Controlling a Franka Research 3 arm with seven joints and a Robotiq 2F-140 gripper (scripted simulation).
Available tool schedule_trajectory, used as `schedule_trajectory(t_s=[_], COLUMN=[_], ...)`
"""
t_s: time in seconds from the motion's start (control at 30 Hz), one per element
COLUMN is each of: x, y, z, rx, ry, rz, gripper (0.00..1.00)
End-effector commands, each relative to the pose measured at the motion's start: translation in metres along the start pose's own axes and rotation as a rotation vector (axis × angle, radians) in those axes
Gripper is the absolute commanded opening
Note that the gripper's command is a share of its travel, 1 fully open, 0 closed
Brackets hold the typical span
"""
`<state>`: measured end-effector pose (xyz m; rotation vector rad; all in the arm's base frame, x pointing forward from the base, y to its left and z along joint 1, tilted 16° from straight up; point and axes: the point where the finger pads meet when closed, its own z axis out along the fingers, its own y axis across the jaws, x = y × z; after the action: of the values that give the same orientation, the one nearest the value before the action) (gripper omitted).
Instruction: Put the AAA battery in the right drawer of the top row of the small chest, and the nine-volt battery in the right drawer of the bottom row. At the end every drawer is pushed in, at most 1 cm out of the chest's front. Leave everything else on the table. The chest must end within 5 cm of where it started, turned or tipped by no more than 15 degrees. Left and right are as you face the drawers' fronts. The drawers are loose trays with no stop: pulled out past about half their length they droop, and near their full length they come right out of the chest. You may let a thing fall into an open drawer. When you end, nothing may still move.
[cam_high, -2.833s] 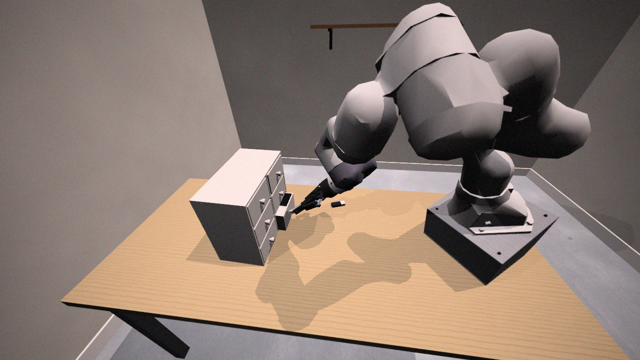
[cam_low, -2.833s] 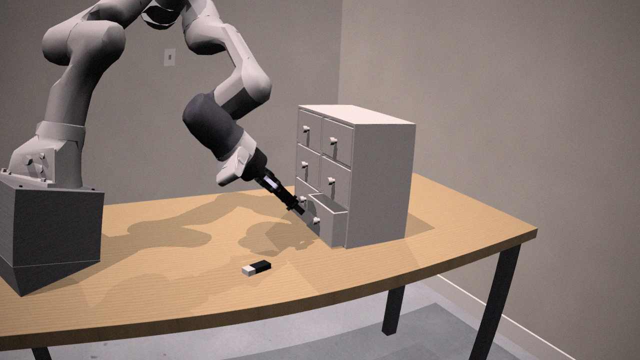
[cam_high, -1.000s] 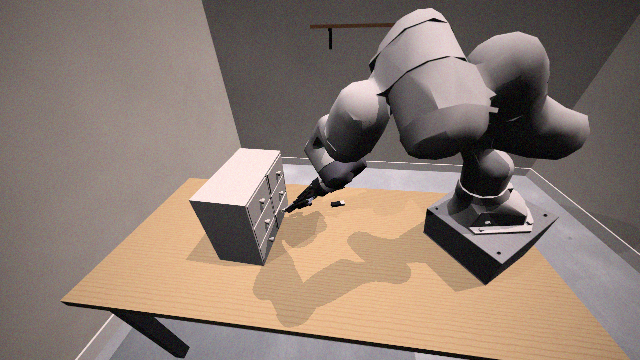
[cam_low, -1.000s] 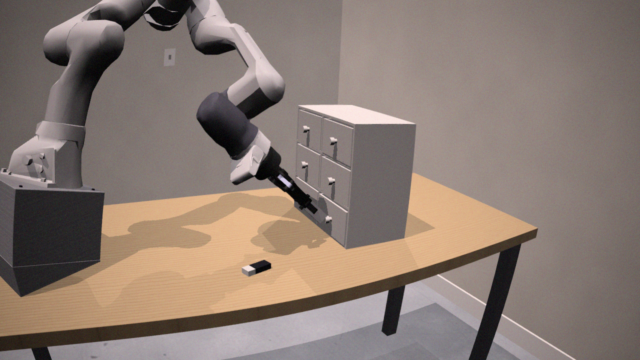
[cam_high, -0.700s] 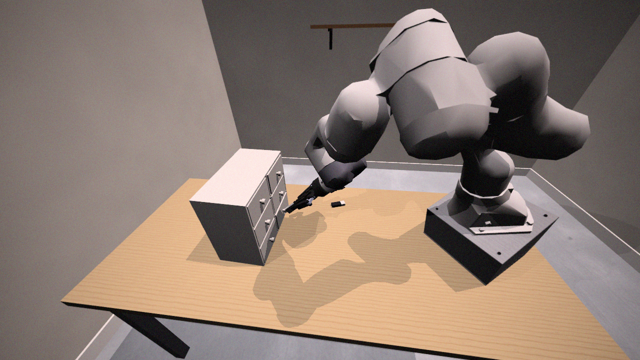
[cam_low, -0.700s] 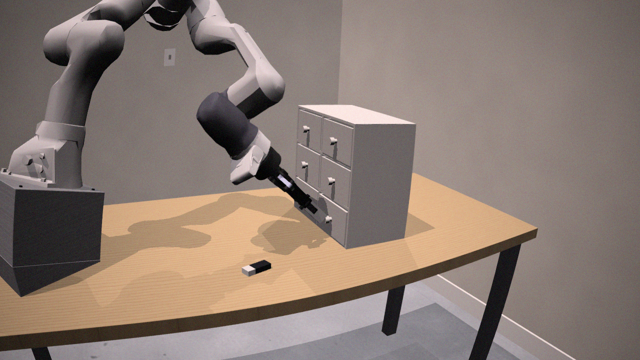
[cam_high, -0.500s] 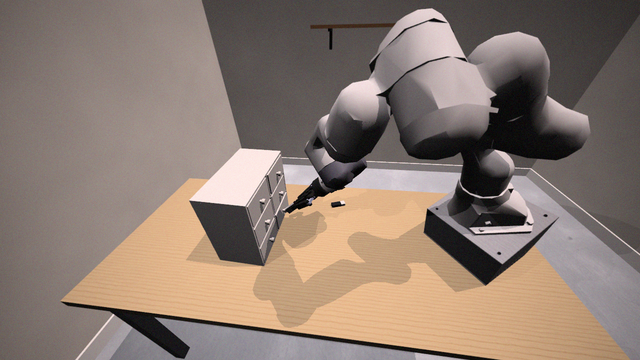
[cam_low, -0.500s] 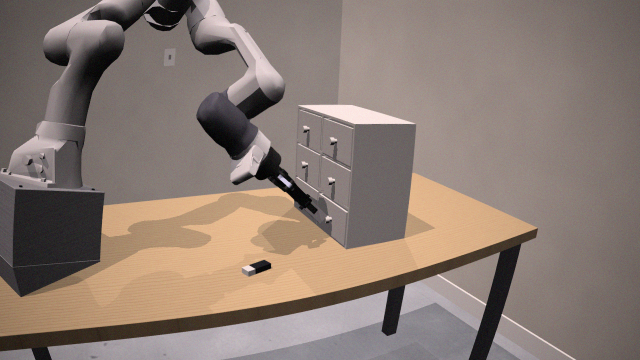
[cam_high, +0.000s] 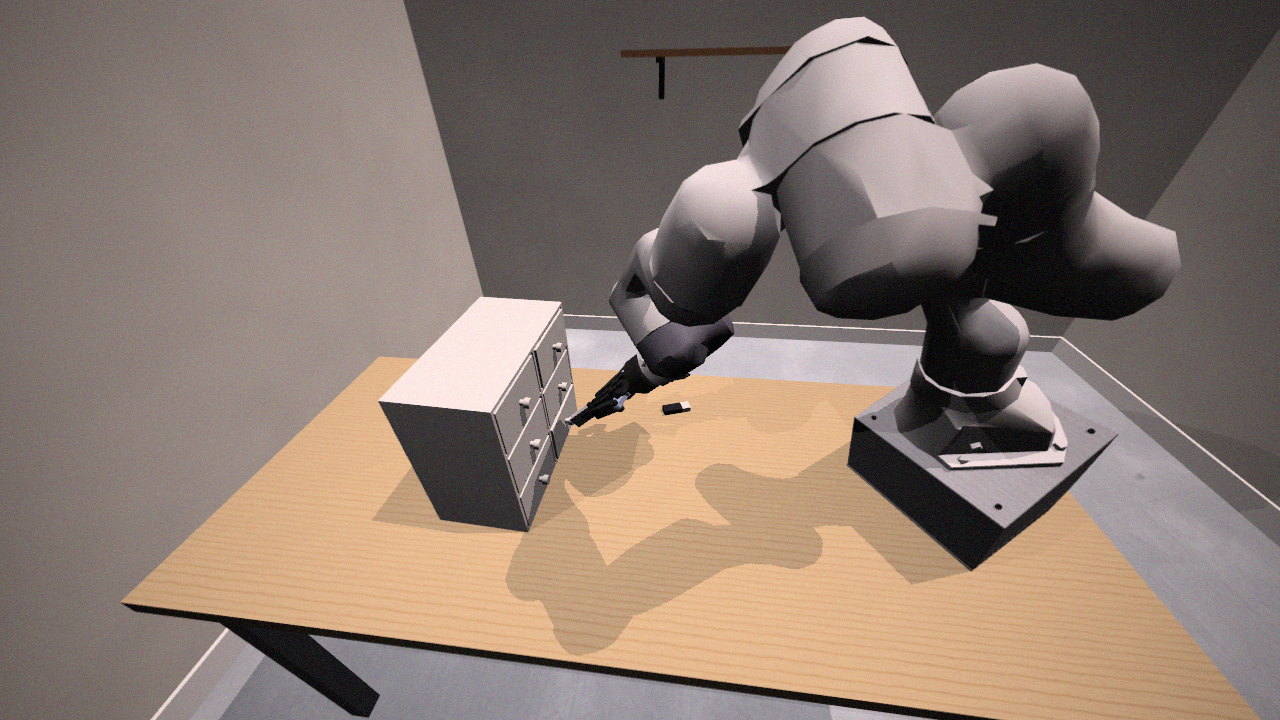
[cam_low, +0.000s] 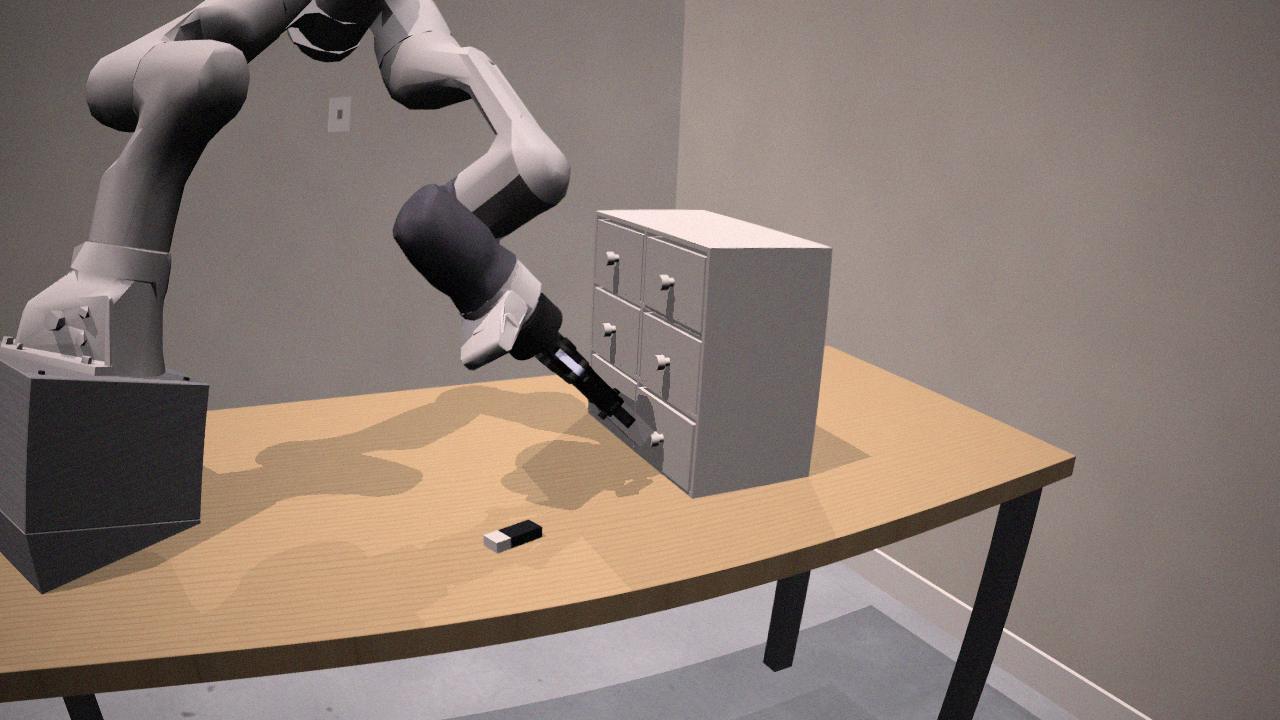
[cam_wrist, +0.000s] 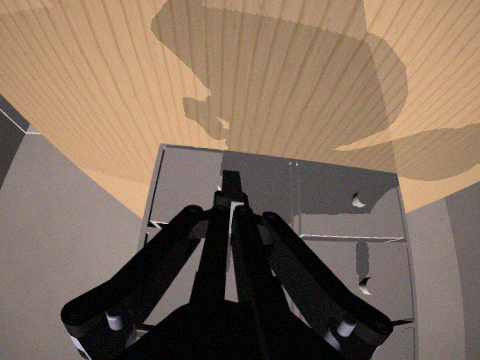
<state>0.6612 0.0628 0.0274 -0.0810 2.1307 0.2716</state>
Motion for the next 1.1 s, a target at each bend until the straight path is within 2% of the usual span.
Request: schedule_trajectory(t_s=[0.0, 0.37, 0.73, 0.97, 1.07], x=[0.002, 0.004, 0.036, 0.037, 0.035], y=[0.000, 0.000, 0.000, 0.000, 0.000], z=[0.000, -0.002, -0.034, -0.036, -0.043], rx=[0.000, 0.000, 0.003, 0.003, 0.002], ry=[0.005, 0.005, 0.023, 0.025, 0.020], rz=[0.001, 0.001, 0.010, 0.012, 0.019], gripper=[0.00, 0.00, 0.00, 0.00, 0.00])
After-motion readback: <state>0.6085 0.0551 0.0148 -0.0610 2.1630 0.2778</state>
